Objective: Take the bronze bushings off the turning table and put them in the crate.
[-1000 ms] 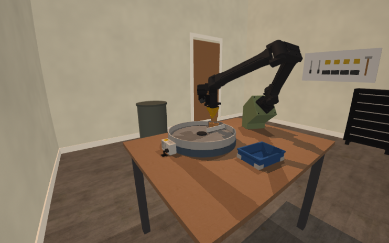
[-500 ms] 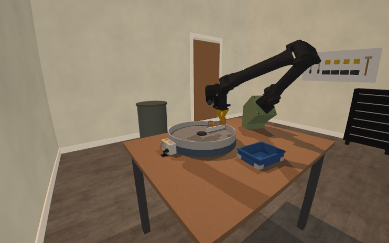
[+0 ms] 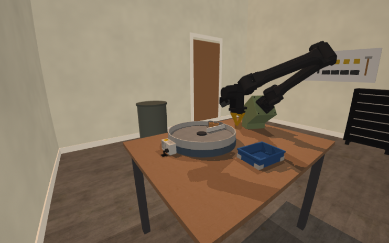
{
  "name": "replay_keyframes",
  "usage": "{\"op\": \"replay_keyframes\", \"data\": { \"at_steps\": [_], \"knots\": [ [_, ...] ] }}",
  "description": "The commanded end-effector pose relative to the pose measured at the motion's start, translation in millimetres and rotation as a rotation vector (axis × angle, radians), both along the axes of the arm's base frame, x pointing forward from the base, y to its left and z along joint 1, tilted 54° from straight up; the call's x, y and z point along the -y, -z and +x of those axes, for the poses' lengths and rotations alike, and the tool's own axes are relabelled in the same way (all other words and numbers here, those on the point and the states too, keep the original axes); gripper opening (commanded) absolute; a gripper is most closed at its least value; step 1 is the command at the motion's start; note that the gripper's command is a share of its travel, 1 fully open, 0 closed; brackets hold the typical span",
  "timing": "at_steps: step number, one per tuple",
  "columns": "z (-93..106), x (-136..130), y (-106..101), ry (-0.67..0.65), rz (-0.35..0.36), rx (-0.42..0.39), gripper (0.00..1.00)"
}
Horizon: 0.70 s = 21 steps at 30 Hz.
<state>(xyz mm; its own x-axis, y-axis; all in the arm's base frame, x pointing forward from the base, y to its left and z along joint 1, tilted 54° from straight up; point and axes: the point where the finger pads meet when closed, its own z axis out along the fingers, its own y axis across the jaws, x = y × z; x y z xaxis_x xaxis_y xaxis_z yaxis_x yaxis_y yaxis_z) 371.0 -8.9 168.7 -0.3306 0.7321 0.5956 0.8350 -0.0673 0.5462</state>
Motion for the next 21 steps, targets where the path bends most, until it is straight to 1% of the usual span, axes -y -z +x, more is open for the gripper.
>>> {"op": "replay_keyframes", "data": {
  "at_steps": [1,2,4,6,10,14,18,19,21],
  "knots": [
    [1.6,-19.0,-35.4,0.044,0.021,-0.017,0.00],
    [3.8,-24.6,-47.6,0.044,0.018,-0.005,0.00],
    [2.2,-38.6,-63.7,0.044,0.020,-0.002,0.00],
    [2.2,-38.6,-63.7,0.044,0.020,-0.002,0.00],
    [-2.5,-67.3,-94.9,0.045,0.024,0.000,0.00],
    [-6.5,-87.8,-117.2,0.045,0.028,-0.001,0.00],
    [-9.4,-100.7,-131.0,0.045,0.031,-0.003,0.00],
    [-9.3,-102.8,-132.3,0.045,0.031,-0.007,0.00],
    [-7.2,-105.2,-126.4,0.047,0.033,-0.032,0.00]
  ]
}}
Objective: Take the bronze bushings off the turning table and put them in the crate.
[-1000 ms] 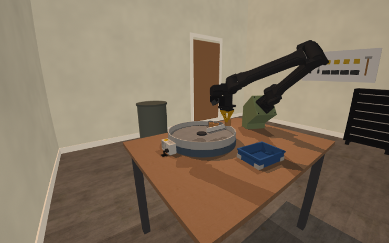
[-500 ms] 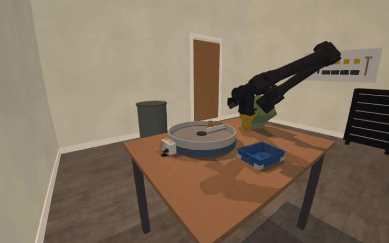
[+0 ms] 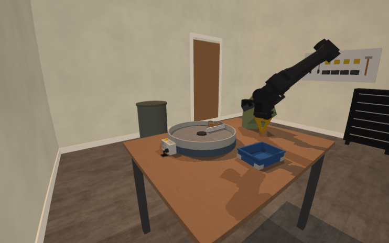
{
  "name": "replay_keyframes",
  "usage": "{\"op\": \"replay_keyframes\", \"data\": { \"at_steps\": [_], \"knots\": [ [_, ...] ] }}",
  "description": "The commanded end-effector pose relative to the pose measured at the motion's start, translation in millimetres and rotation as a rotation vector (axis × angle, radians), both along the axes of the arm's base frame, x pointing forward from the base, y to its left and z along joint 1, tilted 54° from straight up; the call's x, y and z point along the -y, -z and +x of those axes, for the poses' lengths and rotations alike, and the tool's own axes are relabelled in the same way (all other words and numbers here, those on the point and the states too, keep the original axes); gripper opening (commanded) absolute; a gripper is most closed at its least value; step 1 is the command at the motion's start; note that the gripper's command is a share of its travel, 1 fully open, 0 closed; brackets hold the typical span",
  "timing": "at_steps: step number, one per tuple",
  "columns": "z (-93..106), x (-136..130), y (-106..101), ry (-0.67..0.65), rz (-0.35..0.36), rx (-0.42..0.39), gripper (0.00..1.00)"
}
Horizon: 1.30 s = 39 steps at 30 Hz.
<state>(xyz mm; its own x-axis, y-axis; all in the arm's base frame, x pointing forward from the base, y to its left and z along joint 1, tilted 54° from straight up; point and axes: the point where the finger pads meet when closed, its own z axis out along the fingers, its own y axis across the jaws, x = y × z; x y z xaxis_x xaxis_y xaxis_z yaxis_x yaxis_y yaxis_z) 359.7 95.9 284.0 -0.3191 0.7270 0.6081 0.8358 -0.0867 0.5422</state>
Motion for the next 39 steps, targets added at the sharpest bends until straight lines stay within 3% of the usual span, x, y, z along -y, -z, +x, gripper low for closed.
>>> {"op": "replay_keyframes", "data": {
  "at_steps": [1,2,3,7,39],
  "knots": [
    [4.1,-0.4,-11.2,0.034,0.018,-0.028,0.00],
    [4.1,-0.4,-11.2,0.034,0.018,-0.028,0.00],
    [-1.1,7.4,2.3,0.060,0.020,-0.056,0.00],
    [1.7,-1.6,-20.4,0.038,0.019,-0.006,0.00],
    [2.2,-1.7,-17.8,0.034,0.016,-0.009,0.00]
  ]
}}
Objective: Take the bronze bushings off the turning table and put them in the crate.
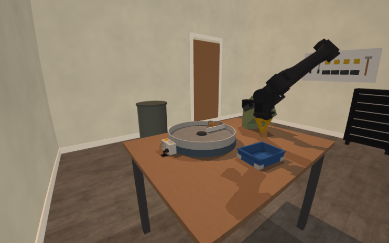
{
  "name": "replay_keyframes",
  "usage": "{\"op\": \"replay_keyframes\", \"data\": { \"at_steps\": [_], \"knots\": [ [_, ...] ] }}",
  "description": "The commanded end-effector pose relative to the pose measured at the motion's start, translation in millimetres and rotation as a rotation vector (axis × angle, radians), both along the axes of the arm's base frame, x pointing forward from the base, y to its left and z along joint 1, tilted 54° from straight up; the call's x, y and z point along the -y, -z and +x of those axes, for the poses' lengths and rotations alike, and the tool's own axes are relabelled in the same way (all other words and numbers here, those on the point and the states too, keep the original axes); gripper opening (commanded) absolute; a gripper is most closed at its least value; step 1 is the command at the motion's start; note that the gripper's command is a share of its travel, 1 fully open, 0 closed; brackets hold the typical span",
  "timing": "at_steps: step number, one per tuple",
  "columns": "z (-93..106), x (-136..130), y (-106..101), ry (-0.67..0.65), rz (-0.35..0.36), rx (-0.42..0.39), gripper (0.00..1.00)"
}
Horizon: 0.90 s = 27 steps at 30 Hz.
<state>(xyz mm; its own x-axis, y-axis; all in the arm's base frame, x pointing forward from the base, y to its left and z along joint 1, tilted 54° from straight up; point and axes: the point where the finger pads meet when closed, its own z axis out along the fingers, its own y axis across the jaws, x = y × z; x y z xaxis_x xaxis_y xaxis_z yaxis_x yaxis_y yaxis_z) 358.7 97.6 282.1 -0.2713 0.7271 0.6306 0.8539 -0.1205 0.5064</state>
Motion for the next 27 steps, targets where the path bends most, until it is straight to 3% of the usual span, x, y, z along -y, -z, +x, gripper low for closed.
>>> {"op": "replay_keyframes", "data": {
  "at_steps": [1,27],
  "knots": [
    [3.2,0.0,-19.7,0.003,0.001,0.032,0.00],
    [6.7,0.5,-22.2,0.006,0.001,0.030,0.00]
  ]
}}
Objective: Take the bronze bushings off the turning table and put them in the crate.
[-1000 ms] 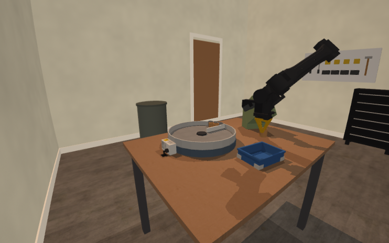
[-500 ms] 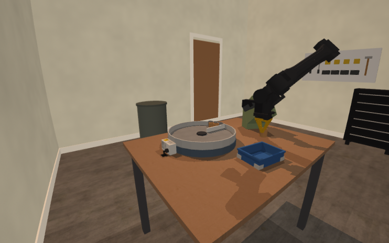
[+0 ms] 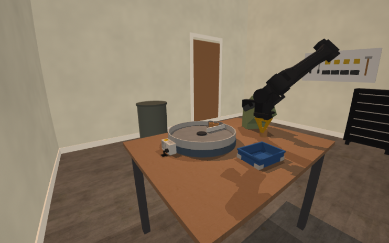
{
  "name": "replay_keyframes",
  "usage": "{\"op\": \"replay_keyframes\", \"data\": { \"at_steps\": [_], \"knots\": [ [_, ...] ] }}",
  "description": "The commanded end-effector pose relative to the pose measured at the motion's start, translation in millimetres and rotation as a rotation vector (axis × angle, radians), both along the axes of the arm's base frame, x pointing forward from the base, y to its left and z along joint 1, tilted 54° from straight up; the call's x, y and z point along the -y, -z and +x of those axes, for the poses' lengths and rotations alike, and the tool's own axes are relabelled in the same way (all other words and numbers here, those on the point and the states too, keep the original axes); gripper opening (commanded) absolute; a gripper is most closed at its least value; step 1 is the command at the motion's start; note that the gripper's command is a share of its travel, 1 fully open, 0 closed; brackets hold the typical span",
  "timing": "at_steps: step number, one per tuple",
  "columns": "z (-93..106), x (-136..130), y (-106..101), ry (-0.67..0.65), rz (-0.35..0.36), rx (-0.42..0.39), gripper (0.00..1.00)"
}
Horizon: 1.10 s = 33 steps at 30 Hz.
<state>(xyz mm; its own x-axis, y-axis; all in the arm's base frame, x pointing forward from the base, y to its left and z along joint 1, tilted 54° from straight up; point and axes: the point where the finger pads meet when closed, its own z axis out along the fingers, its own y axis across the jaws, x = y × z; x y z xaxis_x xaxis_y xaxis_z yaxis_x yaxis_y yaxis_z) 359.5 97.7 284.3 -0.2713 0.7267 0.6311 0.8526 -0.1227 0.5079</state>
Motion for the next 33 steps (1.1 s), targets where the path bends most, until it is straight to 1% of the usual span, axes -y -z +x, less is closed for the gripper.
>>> {"op": "replay_keyframes", "data": {
  "at_steps": [1,23,27,33],
  "knots": [
    [5.8,0.6,-20.0,0.004,-0.001,0.028,0.00],
    [5.9,0.6,-20.0,0.004,-0.001,0.028,0.00],
    [7.5,0.0,-17.8,0.003,0.000,0.018,0.00],
    [5.7,-0.4,-22.2,0.002,0.000,0.029,0.00]
  ]
}}
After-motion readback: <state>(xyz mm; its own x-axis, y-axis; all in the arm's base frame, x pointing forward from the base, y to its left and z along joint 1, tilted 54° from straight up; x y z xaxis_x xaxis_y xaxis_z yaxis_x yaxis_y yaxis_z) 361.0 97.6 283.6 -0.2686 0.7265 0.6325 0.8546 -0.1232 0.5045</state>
